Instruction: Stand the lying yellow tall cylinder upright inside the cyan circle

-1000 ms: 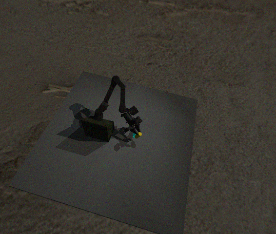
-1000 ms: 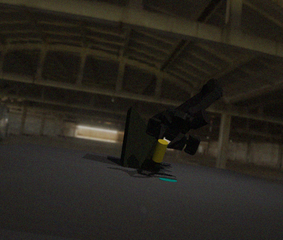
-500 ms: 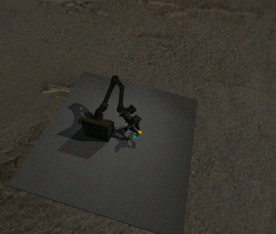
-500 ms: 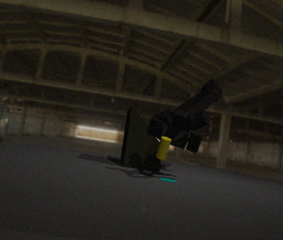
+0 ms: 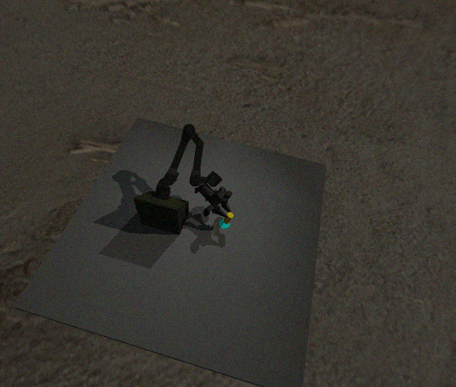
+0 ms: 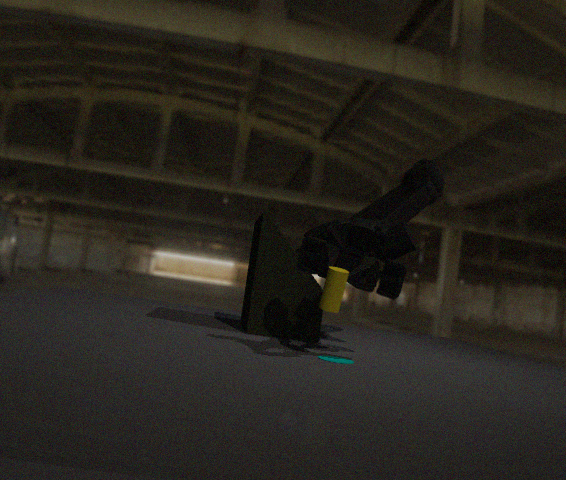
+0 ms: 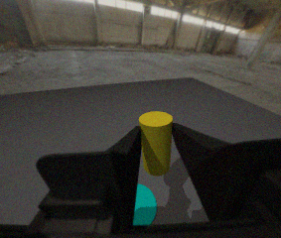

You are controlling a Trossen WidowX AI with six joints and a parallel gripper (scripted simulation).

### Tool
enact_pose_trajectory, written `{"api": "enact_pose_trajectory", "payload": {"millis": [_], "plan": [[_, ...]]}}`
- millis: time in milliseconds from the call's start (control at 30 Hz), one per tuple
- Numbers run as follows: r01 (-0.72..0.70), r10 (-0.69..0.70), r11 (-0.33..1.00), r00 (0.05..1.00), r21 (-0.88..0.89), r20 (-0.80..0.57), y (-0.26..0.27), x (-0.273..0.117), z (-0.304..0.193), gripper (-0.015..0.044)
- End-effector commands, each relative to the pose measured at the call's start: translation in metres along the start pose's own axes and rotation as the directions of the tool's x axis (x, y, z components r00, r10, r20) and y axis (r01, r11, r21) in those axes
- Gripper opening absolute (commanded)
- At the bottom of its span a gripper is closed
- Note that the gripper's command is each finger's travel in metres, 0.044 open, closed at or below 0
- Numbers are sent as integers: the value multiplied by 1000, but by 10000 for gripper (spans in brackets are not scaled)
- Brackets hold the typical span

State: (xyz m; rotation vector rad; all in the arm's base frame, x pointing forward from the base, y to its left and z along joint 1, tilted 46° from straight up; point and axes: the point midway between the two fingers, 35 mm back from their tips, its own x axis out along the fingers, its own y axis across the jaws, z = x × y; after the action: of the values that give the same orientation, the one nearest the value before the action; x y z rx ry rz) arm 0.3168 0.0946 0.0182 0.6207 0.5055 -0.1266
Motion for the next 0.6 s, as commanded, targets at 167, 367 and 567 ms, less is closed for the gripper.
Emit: {"api": "enact_pose_trajectory", "payload": {"millis": [167,367,567], "plan": [[-24,21,999,998,46,54,0,-11,4,105],[-42,35,996,995,75,88,1,-18,8,105],[-62,49,993,991,105,123,1,-25,11,105]]}}
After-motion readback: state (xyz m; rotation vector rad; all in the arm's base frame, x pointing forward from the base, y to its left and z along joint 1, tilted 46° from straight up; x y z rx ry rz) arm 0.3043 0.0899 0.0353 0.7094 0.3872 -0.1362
